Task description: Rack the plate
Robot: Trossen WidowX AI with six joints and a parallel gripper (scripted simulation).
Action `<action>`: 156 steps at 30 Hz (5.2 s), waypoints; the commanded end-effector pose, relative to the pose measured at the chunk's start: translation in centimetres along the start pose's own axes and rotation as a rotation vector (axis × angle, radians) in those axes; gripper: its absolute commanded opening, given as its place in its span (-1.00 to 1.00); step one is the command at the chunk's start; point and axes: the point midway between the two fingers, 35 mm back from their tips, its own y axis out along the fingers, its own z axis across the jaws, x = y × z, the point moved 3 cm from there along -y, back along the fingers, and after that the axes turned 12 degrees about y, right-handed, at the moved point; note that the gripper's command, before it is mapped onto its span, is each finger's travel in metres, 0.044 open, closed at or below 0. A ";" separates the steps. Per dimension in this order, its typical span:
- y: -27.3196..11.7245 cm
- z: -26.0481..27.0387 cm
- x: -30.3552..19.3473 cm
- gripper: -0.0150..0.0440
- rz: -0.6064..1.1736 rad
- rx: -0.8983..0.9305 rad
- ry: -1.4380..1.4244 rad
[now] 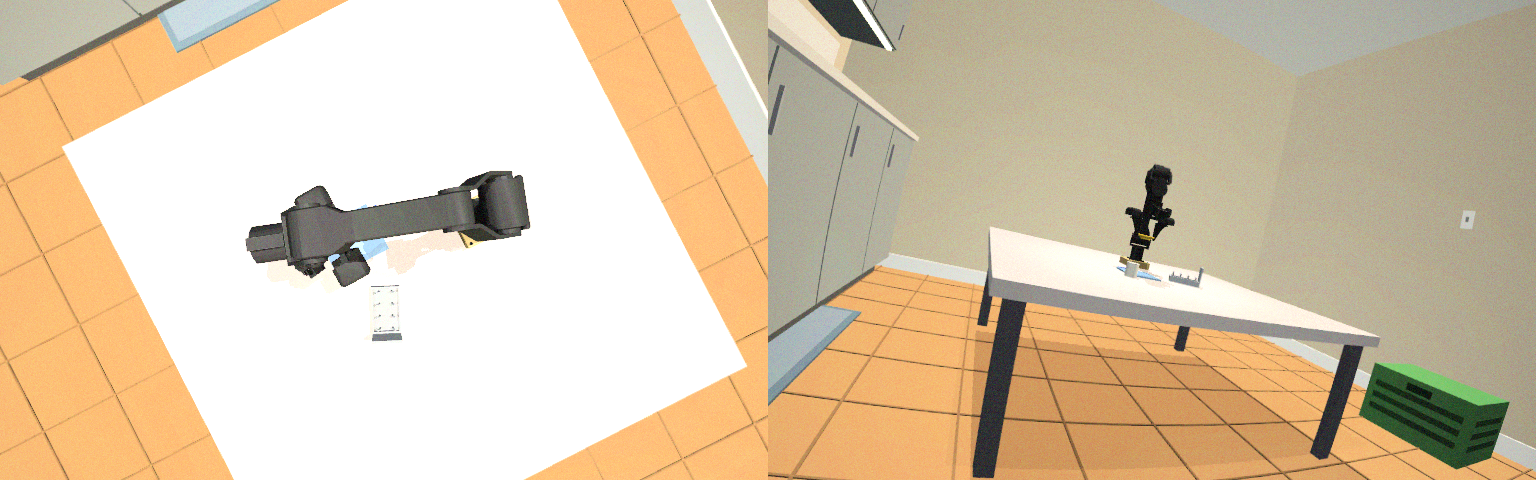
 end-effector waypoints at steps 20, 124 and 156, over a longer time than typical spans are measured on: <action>-4.2 6.2 -2.7 -0.49 -0.001 0.004 0.252; 10.1 11.0 -6.5 -0.49 -1.118 1.059 -0.858; 15.2 12.5 -6.6 -0.49 -1.114 1.056 -0.863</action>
